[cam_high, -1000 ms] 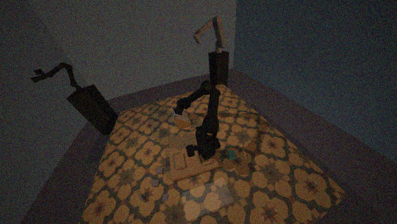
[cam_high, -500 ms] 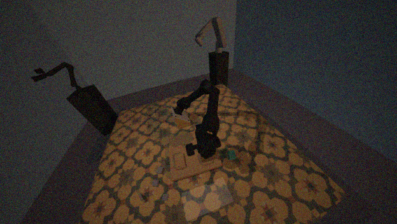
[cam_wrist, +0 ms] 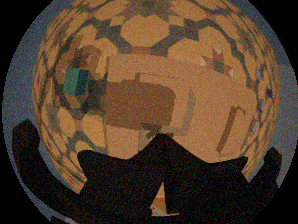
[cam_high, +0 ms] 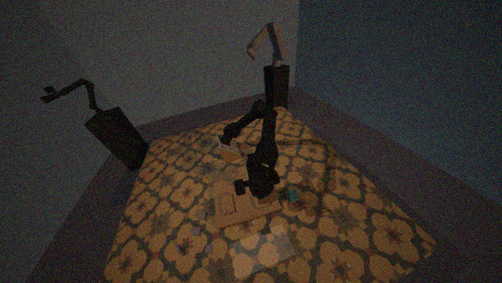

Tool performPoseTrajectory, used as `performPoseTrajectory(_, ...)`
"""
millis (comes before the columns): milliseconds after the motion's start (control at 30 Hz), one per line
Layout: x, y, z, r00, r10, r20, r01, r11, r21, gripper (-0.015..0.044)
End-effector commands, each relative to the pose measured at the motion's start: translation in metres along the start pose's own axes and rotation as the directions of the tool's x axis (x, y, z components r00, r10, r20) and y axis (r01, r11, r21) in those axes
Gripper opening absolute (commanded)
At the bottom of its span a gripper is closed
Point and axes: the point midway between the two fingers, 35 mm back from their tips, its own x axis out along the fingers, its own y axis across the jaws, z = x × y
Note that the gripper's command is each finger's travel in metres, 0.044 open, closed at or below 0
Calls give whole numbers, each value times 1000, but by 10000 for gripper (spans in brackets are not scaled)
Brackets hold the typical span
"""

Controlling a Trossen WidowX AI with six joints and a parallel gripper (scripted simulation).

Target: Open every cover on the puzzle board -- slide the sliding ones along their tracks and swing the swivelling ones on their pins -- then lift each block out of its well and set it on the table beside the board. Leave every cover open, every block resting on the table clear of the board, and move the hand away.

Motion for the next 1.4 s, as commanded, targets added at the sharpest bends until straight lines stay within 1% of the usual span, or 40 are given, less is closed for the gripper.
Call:
performPoseTrajectory(0, -7, 1, 2, 1000, -4, 6, 4, 1000, -8, 0)
performPoseTrajectory(100, -11, 1, 3, 1000, -4, 6, 4, 1000, -8, 0)
performPoseTrajectory(133, -6, -1, 0, 1000, 0, 0, 0, 1000, -8, 0)
performPoseTrajectory(167, -6, -3, -2, 1000, -1, 0, 1, 1000, -32, 0)
performPoseTrajectory(333, -13, -22, -23, 1000, -9, 3, 10, 966, -258, 0)
performPoseTrajectory(533, -20, -43, -52, 1000, -16, 4, 16, 855, -519, 0)
performPoseTrajectory(733, -23, -60, -83, 1000, -19, 3, 15, 674, -738, 0)
performPoseTrajectory(967, -23, -77, -121, 1000, -18, 1, 8, 395, -919, 0)
performPoseTrajectory(1100, -21, -84, -144, 1000, -15, 0, 3, 213, -977, 0)
performPoseTrajectory(1233, -18, -89, -166, 1000, -10, -2, -2, 31, -1000, 0)
performPoseTrajectory(1300, -18, -89, -170, 1000, -9, -2, -2, 0, -1000, 0)
performPoseTrajectory(1367, -18, -89, -170, 1000, -9, -2, -2, 0, -1000, 0)
